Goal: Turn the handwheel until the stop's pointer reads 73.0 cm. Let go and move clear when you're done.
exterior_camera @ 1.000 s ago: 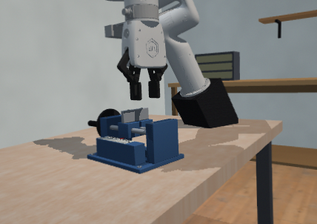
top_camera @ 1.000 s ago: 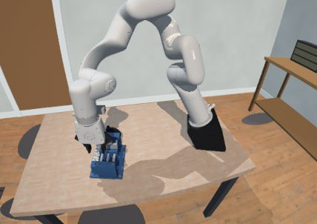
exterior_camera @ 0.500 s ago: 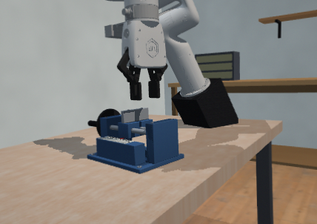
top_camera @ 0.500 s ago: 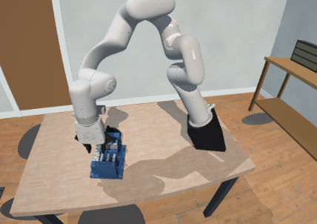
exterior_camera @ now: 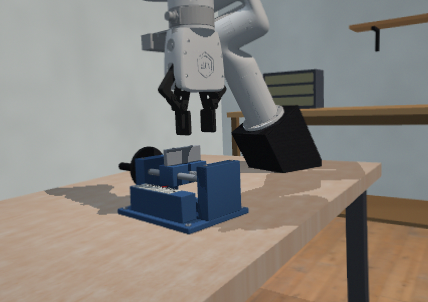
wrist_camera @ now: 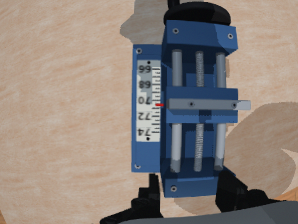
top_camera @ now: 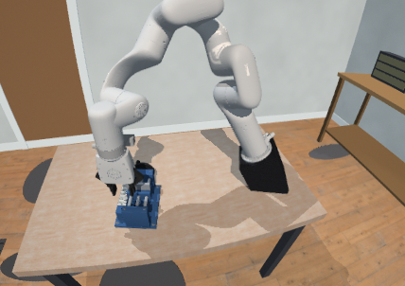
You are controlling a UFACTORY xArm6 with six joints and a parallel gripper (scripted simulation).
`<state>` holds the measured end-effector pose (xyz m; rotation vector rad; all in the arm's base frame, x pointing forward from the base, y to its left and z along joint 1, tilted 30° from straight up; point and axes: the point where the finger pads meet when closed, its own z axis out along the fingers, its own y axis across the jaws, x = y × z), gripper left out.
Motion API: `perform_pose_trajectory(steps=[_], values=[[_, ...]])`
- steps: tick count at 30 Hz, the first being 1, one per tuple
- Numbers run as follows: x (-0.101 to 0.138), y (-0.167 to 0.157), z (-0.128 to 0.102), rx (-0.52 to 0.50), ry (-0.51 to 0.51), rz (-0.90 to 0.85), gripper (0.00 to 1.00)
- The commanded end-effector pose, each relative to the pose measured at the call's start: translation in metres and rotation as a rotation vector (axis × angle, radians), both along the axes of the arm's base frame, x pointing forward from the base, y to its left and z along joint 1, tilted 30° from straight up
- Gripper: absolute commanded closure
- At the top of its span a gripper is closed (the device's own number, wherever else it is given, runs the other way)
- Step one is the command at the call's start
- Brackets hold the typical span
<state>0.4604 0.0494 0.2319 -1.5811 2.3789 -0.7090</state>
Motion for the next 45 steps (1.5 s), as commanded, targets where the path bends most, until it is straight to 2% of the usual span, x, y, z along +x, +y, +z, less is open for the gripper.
perform_pose_trajectory(steps=[1,9,20,22,27,32,37,45], values=[[0.001,0.000,0.002,0.001,-0.004,0.001,0.43],[-0.006,-0.015,0.003,0.001,-0.004,0.001,0.43],[-0.049,-0.111,0.014,0.001,-0.004,0.001,0.43],[-0.049,-0.111,0.014,0.001,-0.004,0.001,0.43],[-0.068,-0.154,0.018,0.001,-0.004,0.001,0.43],[-0.081,-0.184,0.021,0.001,-0.004,0.001,0.43],[-0.087,-0.197,0.023,0.001,-0.004,0.001,0.43],[-0.088,-0.199,0.023,0.001,-0.004,0.001,0.43]])
